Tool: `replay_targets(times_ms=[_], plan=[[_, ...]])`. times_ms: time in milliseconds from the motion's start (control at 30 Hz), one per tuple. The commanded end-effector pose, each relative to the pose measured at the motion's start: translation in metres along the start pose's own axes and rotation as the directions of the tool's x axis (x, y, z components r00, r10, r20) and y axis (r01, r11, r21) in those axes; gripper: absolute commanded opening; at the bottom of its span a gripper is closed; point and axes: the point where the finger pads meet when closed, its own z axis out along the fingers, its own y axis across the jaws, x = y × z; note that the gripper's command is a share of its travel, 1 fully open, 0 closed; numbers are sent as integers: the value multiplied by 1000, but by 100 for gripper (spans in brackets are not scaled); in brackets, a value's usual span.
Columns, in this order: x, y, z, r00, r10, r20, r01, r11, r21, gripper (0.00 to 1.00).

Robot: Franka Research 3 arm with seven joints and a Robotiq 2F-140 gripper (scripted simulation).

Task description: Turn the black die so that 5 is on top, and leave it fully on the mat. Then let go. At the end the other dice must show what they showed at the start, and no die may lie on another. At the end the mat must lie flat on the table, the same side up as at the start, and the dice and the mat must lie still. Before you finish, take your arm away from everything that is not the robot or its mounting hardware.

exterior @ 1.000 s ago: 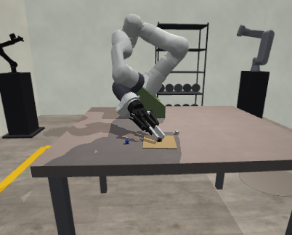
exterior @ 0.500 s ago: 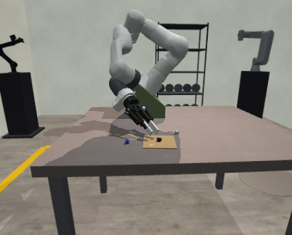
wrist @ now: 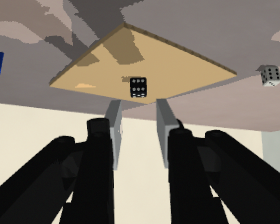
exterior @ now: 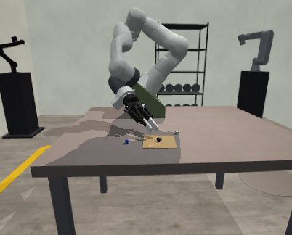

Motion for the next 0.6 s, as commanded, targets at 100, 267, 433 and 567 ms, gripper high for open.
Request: replay_targets(times_ms=[100, 267, 433, 567], plan=[[-24, 0, -11, 1000, 11, 8, -11, 1000, -2, 19], [-42, 0, -21, 1000, 11, 8, -11, 1000, -2, 19], [-48, 0, -24, 1000, 11, 8, -11, 1000, -2, 19], [-50, 0, -25, 1000, 11, 8, -11, 1000, -2, 19]])
